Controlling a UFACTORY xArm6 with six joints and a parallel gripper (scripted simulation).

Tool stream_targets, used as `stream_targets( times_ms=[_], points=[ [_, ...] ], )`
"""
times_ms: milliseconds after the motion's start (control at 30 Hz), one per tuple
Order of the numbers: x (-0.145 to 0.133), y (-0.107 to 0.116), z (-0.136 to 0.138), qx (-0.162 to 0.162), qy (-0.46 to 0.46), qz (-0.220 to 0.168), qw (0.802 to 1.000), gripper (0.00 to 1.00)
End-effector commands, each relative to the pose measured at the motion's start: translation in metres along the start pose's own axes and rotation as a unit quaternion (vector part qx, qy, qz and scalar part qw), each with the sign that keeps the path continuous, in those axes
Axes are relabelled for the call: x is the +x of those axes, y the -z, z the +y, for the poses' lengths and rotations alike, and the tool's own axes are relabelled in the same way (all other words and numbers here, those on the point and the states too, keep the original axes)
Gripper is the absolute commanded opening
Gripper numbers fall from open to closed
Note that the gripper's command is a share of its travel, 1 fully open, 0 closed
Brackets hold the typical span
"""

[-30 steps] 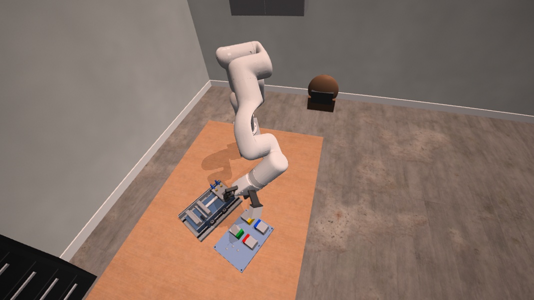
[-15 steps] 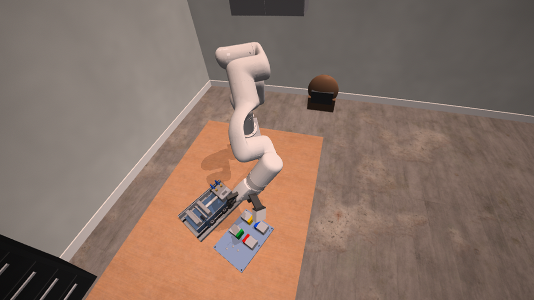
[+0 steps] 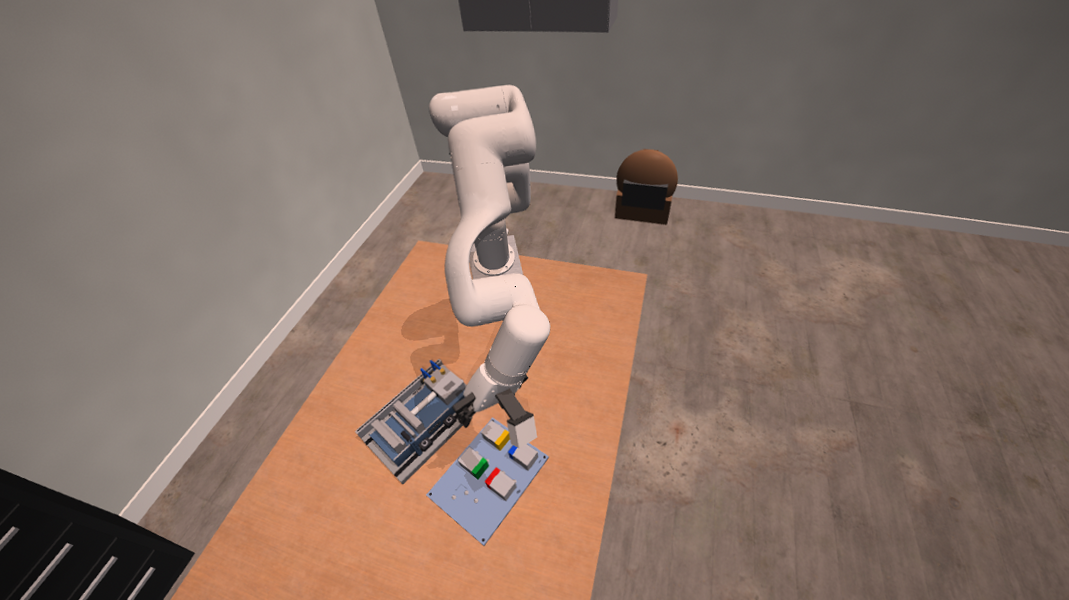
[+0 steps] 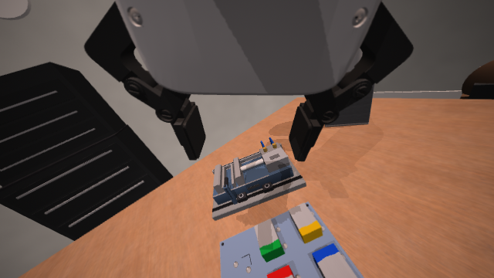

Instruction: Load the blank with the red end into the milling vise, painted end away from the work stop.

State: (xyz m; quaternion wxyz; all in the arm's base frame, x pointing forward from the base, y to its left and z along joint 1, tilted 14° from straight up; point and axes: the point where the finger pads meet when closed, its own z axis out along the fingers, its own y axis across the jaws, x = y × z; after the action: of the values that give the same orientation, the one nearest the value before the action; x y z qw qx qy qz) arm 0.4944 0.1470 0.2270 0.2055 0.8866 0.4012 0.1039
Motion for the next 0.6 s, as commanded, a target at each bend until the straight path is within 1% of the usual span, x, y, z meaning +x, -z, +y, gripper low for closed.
stream_targets(
  times_ms=[0, 100, 333, 367, 567],
  points=[
    [-0.0027, 0.0032, 0.0021, 0.038, 0.031, 0.033, 0.998, 1.00],
    [-0.0045, 0.0040, 0.0024, 0.061, 0.050, 0.051, 0.996, 1.00],
    [-0.0045, 0.0040, 0.0024, 0.061, 0.050, 0.051, 0.996, 1.00],
    [-0.0045, 0.0046, 0.0033, 0.056, 0.049, 0.051, 0.996, 1.00],
    [-0.0078, 0.0059, 0.0035, 0.102, 0.086, 0.086, 0.987, 1.00]
  ],
)
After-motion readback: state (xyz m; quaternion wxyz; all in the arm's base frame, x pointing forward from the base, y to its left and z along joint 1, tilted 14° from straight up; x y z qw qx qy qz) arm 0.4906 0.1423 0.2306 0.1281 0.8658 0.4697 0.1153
